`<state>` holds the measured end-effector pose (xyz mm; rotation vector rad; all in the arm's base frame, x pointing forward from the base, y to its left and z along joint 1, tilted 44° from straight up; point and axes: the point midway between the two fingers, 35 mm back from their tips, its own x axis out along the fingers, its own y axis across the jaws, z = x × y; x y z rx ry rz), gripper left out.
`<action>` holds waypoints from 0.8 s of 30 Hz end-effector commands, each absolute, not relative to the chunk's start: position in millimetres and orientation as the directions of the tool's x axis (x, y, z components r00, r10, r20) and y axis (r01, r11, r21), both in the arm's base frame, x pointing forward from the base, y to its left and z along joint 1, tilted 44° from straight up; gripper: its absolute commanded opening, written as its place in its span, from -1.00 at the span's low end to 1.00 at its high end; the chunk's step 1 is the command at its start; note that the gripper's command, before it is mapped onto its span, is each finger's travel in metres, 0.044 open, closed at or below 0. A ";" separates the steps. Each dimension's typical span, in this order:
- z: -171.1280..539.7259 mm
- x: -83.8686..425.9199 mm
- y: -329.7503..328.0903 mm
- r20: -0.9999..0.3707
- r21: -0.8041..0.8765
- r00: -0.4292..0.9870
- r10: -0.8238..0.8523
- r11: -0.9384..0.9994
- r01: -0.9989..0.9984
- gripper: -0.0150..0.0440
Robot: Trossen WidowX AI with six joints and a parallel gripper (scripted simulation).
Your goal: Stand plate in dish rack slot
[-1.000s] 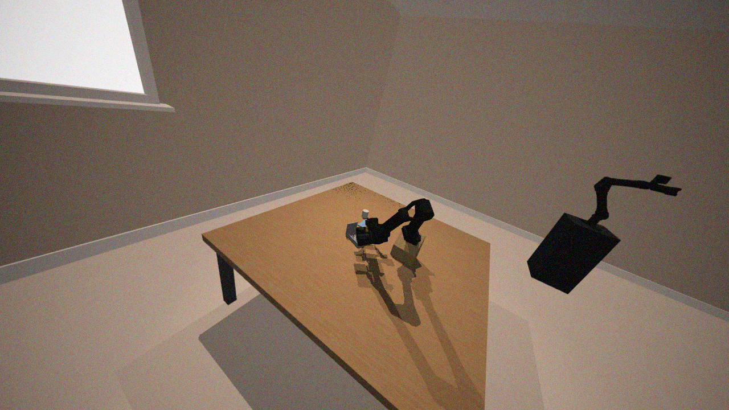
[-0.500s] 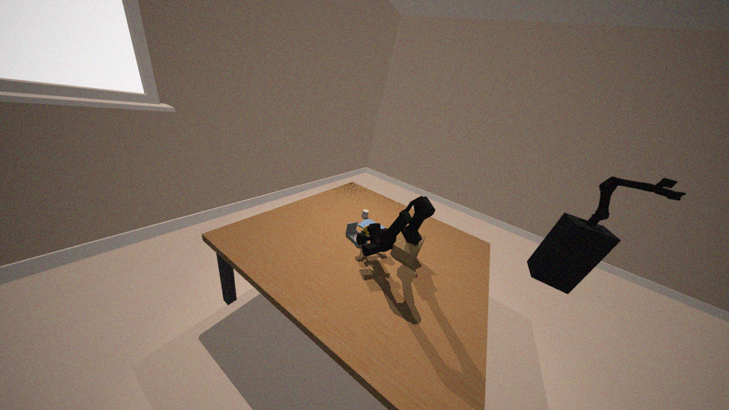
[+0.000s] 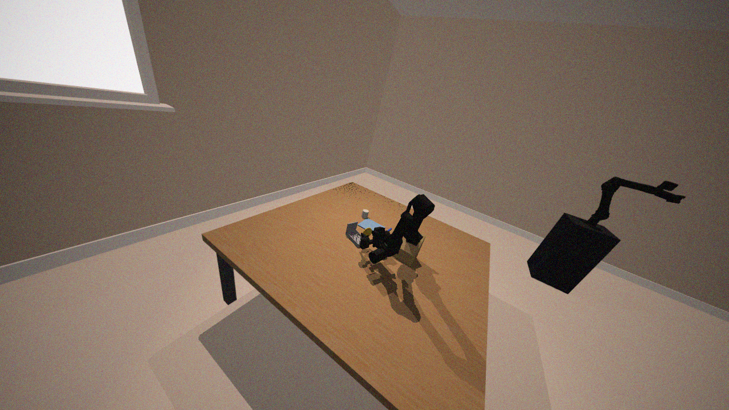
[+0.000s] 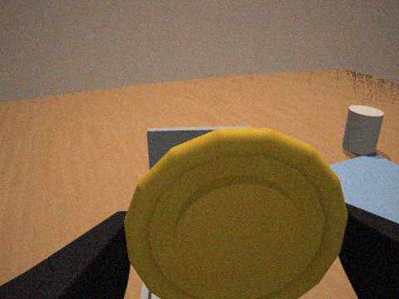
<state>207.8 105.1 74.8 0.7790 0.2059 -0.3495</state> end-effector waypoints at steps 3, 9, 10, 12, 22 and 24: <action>76.8 205.6 104.9 -0.283 0.663 0.931 -0.229 0.655 0.362 -0.49; 75.0 207.0 106.6 -0.284 0.663 0.931 -0.229 0.655 0.363 -0.49; 73.8 207.9 107.7 -0.284 0.662 0.931 -0.229 0.655 0.364 -0.49; 71.2 209.7 109.8 -0.285 0.662 0.931 -0.229 0.655 0.364 -0.49; 58.8 219.6 118.4 -0.287 0.662 0.930 -0.229 0.655 0.365 -0.49; 56.4 221.7 119.7 -0.286 0.662 0.930 -0.229 0.654 0.365 -0.49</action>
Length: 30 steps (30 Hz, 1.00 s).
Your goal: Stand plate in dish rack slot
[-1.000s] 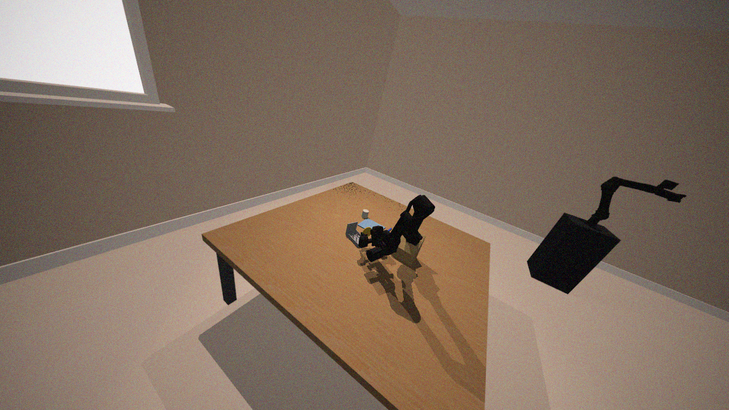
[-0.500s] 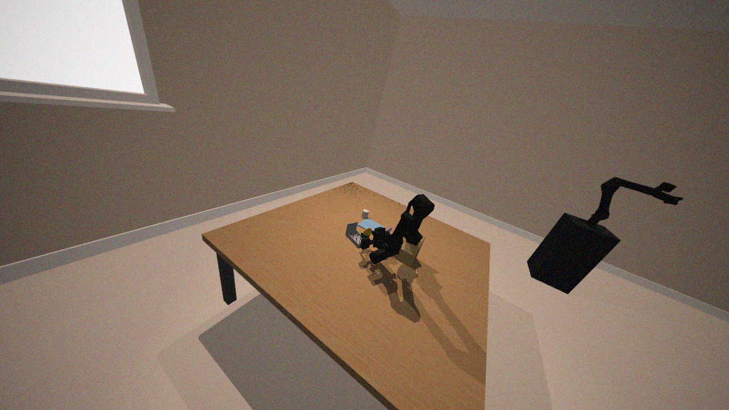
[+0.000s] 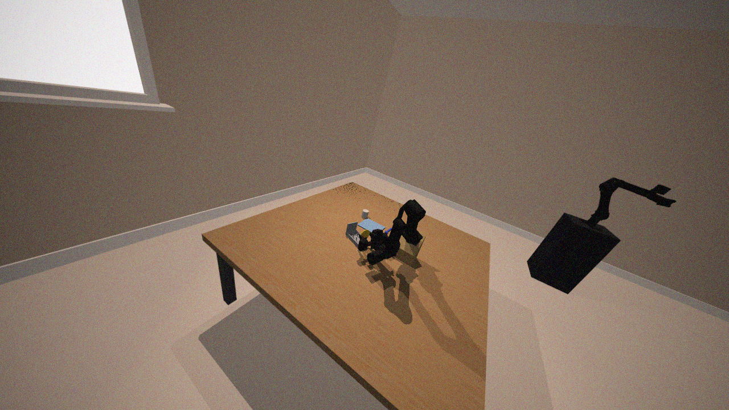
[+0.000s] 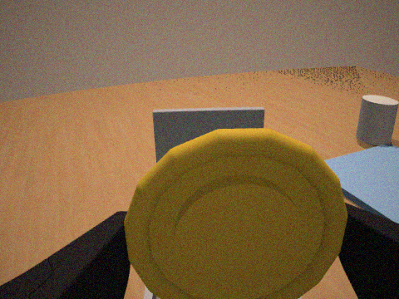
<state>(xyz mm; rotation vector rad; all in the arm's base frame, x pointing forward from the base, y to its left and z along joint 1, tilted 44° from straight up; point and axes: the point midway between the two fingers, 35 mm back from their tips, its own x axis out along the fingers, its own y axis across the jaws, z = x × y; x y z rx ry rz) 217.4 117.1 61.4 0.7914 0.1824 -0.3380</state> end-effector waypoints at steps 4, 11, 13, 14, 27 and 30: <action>53.0 226.7 120.6 -0.286 0.663 0.931 -0.229 0.654 0.364 -0.49; 51.0 234.0 119.6 -0.284 0.665 0.931 -0.228 0.653 0.363 -0.49; 50.9 234.5 119.5 -0.284 0.665 0.931 -0.229 0.653 0.363 -0.49; 50.5 235.8 119.2 -0.285 0.665 0.931 -0.229 0.652 0.364 -0.49; 34.0 245.5 130.1 -0.282 0.671 0.932 -0.229 0.647 0.362 -0.49; 34.4 245.4 129.6 -0.283 0.670 0.931 -0.229 0.648 0.363 -0.49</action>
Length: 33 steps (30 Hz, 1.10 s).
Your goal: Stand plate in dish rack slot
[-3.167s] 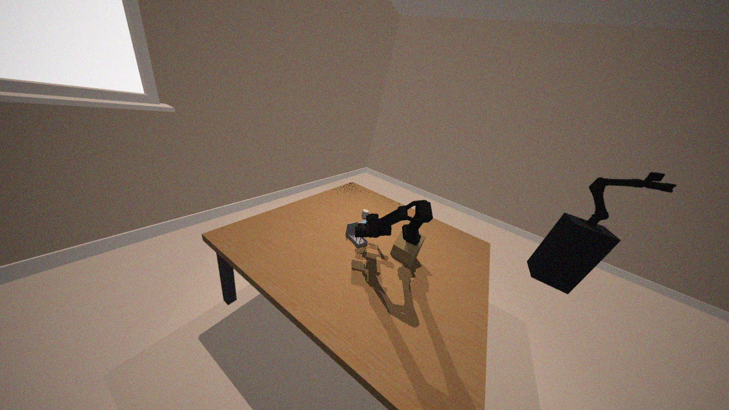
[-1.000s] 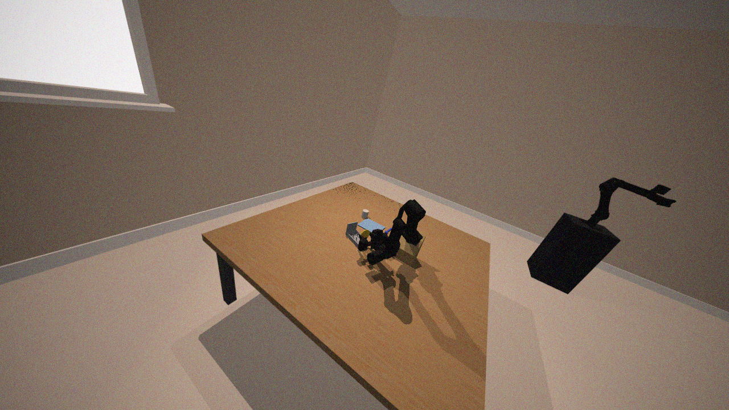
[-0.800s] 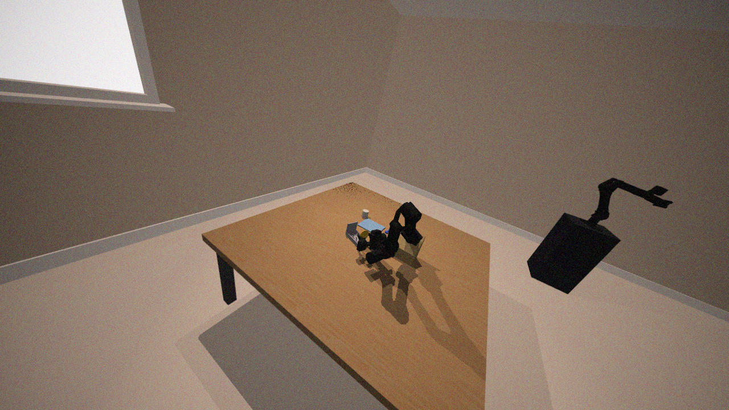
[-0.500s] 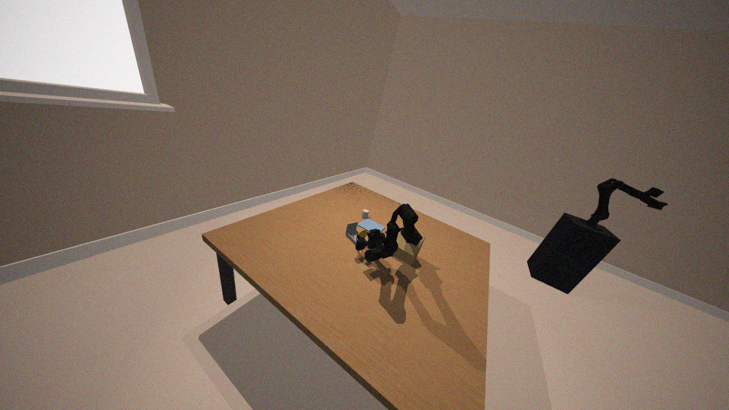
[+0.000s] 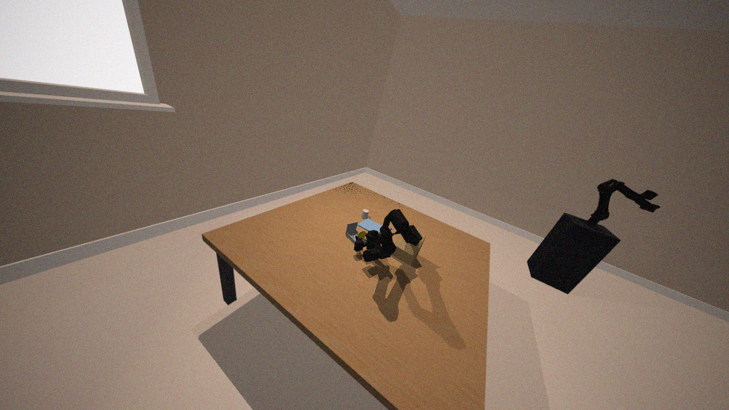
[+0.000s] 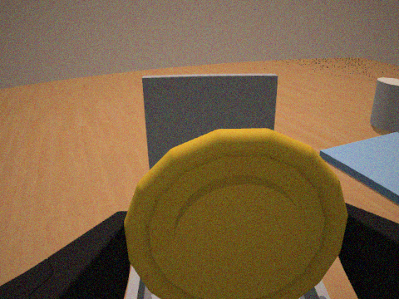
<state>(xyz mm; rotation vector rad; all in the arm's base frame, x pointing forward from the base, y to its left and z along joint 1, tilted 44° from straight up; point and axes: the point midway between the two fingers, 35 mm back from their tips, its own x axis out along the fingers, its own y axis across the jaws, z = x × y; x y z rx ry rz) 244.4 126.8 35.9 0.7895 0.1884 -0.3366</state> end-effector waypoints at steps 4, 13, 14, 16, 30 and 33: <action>36.8 244.3 126.0 -0.290 0.662 0.930 -0.225 0.655 0.365 -0.49; 37.2 244.6 126.4 -0.287 0.667 0.931 -0.226 0.650 0.364 -0.31; 37.2 244.6 126.4 -0.287 0.667 0.931 -0.226 0.650 0.364 -0.22; 37.2 244.6 126.4 -0.287 0.667 0.931 -0.226 0.650 0.364 -0.05; 37.2 244.6 126.4 -0.287 0.667 0.931 -0.226 0.650 0.364 0.86; 37.2 244.6 126.4 -0.287 0.667 0.931 -0.226 0.650 0.364 0.86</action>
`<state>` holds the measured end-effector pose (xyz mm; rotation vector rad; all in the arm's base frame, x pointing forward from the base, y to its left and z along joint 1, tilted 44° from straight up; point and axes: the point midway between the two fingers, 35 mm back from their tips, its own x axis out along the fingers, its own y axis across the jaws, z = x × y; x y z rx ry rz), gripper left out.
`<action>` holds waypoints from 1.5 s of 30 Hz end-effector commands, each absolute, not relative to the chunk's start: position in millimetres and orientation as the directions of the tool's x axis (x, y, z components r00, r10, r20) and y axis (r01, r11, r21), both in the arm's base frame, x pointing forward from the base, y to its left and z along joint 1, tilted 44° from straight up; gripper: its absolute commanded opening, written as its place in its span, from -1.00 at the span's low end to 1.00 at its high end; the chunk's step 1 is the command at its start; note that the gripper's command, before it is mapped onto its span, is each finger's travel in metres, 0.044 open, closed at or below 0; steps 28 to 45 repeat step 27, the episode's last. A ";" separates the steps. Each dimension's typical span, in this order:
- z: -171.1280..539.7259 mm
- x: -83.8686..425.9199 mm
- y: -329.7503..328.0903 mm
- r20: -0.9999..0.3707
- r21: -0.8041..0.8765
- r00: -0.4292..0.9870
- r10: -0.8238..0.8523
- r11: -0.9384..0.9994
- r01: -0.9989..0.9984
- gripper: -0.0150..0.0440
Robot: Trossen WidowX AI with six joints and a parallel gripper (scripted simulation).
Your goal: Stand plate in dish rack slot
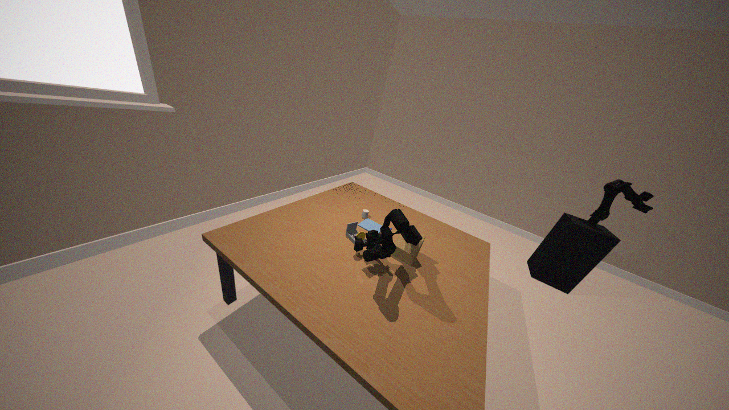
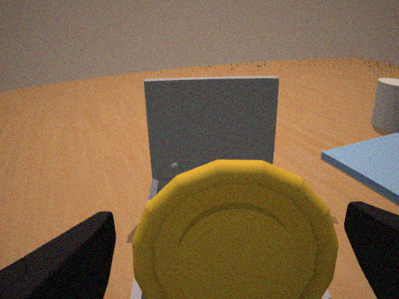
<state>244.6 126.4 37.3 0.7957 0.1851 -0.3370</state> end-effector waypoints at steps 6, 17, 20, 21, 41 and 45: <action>44.2 246.2 122.8 -0.295 0.661 0.929 -0.222 0.655 0.367 0.86; 96.4 251.0 83.4 -0.309 0.648 0.927 -0.212 0.667 0.368 0.86; 111.3 249.7 69.1 -0.296 0.656 0.929 -0.220 0.661 0.365 0.86; 116.0 248.8 64.2 -0.292 0.659 0.930 -0.222 0.659 0.364 0.86; 129.5 250.1 54.9 -0.278 0.665 0.933 -0.229 0.655 0.359 0.86; 129.5 250.1 54.9 -0.278 0.665 0.933 -0.229 0.655 0.359 0.86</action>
